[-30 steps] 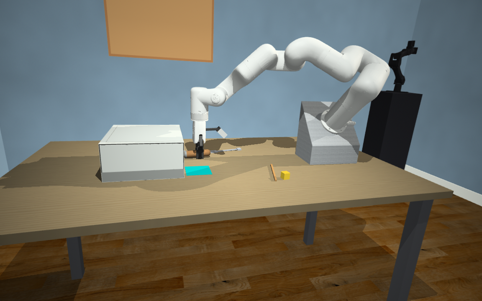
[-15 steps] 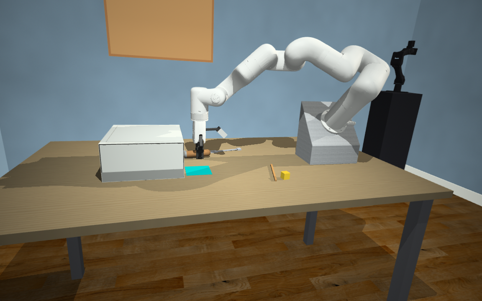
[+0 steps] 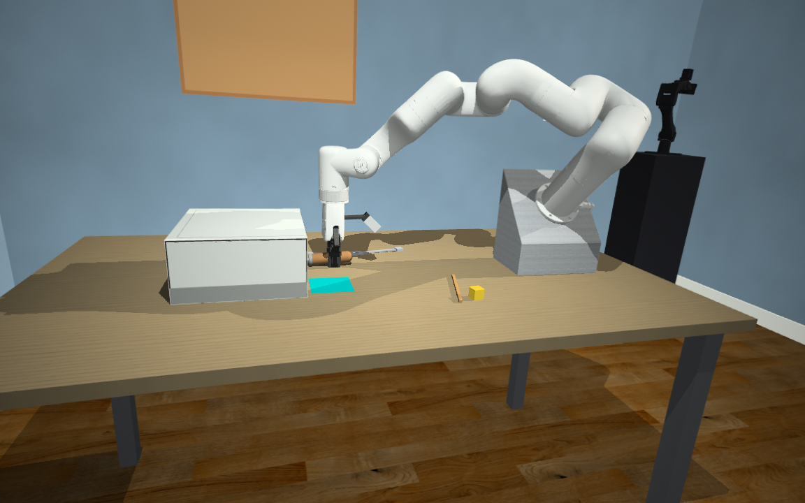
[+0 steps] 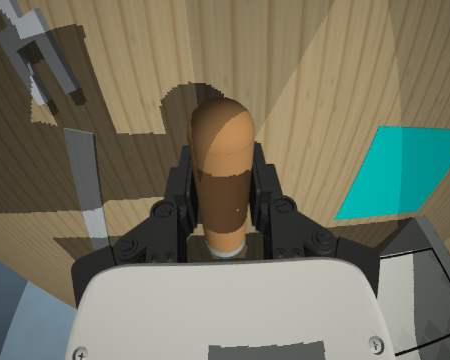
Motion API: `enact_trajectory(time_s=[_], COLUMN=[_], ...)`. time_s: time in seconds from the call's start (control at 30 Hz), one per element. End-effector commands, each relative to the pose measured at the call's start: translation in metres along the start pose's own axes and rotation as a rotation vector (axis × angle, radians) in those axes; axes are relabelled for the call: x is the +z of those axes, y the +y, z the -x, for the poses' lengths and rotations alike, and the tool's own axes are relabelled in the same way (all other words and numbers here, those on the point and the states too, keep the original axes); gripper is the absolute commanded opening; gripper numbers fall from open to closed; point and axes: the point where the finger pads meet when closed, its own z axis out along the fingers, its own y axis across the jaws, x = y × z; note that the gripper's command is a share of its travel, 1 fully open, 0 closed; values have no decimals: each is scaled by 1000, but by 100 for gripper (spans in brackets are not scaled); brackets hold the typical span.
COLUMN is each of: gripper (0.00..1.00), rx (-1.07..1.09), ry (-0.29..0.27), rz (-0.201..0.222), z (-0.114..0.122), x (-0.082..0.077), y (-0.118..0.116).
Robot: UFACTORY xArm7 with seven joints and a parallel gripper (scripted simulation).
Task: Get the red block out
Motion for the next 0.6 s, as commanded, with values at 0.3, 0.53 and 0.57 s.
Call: enact_trajectory(time_s=[0.3, 0.53, 0.57], gripper=[0, 0, 0], rx=[-1, -2, -2], ry=[-5, -5, -5], rz=[-2, -2, -2], z=[2, 2, 2], x=[-3, -3, -3], y=[29, 50, 52])
